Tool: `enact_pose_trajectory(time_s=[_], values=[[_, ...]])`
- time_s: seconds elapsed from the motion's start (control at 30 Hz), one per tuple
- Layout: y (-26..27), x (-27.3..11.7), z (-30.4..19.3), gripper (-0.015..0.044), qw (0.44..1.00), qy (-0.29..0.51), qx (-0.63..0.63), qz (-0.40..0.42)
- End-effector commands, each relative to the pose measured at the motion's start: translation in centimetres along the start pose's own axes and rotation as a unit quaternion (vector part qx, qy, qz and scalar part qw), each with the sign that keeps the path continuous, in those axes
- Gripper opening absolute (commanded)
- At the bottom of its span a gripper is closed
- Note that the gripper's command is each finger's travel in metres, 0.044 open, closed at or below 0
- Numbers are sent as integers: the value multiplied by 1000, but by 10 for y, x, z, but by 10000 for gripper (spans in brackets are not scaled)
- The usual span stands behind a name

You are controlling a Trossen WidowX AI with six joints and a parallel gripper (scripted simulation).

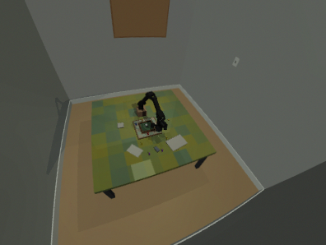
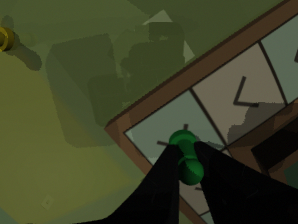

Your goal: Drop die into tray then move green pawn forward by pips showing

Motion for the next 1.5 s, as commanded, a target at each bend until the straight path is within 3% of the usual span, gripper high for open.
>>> enact_pose_trajectory(time_s=[0.0, 0.47, 0.73, 1.47], values=[[1, -17, 3, 0, 1000, -2, 2, -1], [-4, -125, -1, 0, 1000, -2, 2, -1], [-4, -125, -3, 0, 1000, -2, 2, -1], [-7, -98, -70, 0, 1000, 1, 2, -1]])
Point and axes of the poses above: the point midway between the two fingers, 35 mm back from their tips, its own x axis out along the fingers, its own y axis across the jaws, z = x × y, the point moved 9 cm from there along -x, back along the fingers, and after that the axes turned 15 degrees about -x, right-handed, at the moved point
